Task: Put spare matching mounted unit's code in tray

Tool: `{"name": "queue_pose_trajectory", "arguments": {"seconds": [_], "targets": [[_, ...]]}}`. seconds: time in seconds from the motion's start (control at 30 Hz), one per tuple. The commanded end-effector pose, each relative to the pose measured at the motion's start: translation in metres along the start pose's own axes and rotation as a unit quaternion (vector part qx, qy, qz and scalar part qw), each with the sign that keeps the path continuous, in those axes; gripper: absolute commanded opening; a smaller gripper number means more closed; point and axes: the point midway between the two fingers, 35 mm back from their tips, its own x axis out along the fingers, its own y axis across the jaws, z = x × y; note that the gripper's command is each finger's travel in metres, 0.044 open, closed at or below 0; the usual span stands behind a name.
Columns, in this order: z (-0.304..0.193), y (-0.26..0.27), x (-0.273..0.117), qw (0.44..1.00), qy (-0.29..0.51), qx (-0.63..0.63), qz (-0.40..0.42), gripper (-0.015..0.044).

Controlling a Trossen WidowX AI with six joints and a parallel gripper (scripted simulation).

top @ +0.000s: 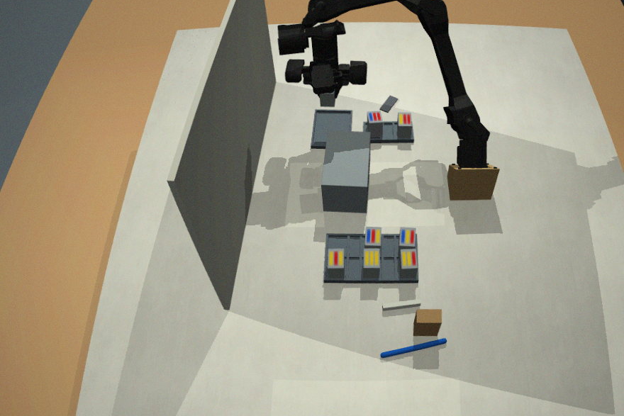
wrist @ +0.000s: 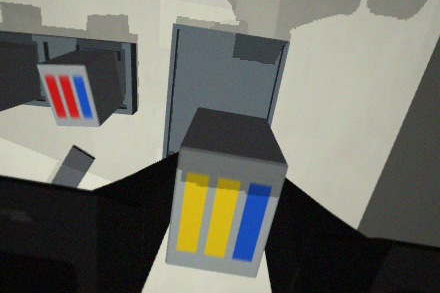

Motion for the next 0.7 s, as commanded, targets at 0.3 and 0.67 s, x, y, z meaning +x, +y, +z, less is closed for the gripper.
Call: {"name": "queue_pose_trajectory", "arguments": {"seconds": [0.3,0.67], "targets": [[0.001,-0.001,0.011,1.000,0.000,-0.003,0.000,0.0000],[0.001,-0.001,0.019,1.000,0.000,-0.003,0.000,0.0000]]}}
